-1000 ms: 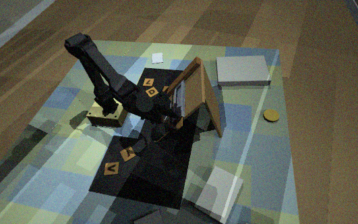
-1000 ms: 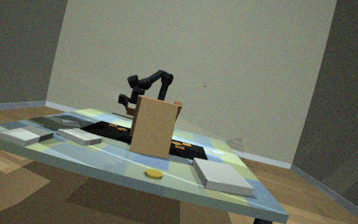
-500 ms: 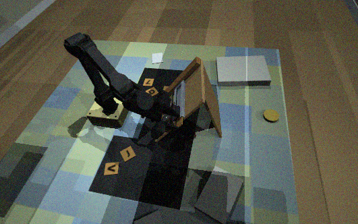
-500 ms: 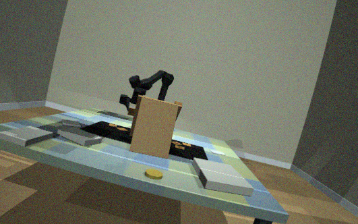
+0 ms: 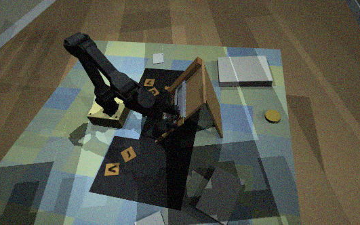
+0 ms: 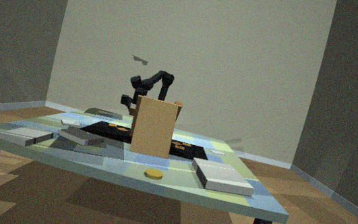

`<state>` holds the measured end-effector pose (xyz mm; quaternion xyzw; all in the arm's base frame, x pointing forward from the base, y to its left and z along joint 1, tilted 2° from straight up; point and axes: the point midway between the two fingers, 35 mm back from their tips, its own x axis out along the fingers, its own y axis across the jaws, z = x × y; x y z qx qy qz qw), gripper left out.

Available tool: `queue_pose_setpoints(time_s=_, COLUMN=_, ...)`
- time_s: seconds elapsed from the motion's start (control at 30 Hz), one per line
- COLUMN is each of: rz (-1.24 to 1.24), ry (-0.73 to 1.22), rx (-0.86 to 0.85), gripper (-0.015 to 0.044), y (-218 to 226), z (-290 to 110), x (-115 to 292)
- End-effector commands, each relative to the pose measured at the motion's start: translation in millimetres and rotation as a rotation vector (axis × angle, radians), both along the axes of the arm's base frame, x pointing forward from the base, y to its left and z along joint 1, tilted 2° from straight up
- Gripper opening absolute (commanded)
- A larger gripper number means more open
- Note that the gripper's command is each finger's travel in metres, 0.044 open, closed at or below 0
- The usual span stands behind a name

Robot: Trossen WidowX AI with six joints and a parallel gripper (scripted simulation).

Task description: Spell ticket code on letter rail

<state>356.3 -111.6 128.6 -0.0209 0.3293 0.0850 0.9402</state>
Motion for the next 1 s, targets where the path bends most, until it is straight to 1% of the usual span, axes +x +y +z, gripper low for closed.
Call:
queue_pose_setpoints(time_s=0.0, rz=-0.007, ry=-0.001, rx=0.000, gripper=0.0000, y=1, z=1, x=0)
queue_pose_setpoints(time_s=0.97, rz=-0.007, ry=-0.001, rx=0.001, gripper=0.0000, y=16, z=1, x=-2)
